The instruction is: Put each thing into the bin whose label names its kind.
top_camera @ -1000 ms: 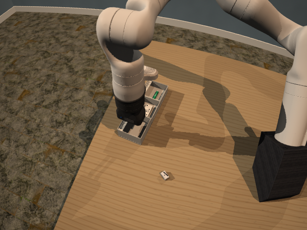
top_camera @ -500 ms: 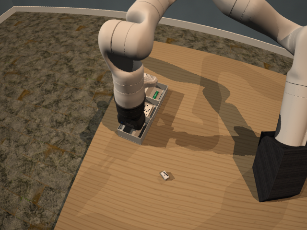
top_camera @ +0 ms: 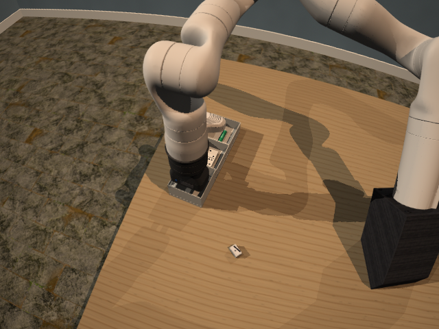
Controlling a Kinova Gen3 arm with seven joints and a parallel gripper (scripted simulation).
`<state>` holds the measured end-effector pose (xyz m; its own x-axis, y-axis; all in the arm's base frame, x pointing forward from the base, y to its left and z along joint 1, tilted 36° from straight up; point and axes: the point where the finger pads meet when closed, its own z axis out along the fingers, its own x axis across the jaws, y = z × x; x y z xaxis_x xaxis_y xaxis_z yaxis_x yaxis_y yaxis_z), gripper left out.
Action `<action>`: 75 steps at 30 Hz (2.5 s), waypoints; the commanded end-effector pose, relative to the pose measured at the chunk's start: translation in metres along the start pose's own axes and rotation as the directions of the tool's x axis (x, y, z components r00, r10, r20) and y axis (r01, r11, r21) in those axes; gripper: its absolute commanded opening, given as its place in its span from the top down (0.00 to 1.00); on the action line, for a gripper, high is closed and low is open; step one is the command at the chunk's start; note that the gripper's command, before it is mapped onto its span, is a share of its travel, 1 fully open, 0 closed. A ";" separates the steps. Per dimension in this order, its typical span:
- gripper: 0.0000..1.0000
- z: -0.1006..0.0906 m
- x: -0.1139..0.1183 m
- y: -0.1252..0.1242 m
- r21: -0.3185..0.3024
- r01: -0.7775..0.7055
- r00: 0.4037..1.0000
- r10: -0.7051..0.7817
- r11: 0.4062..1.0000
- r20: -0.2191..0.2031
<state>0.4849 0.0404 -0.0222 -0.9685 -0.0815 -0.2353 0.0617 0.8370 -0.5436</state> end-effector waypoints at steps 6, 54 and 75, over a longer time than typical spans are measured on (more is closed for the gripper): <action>0.66 -0.001 -0.001 0.000 -0.001 0.000 1.000 0.000 1.000 0.001; 0.36 -0.052 -0.001 0.000 -0.001 0.000 1.000 0.000 1.000 0.001; 0.00 -0.096 -0.001 0.000 -0.001 0.000 1.000 0.000 1.000 0.001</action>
<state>0.4610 0.0851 0.0457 -0.9718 -0.0761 -0.2232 0.0603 0.8349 -0.5471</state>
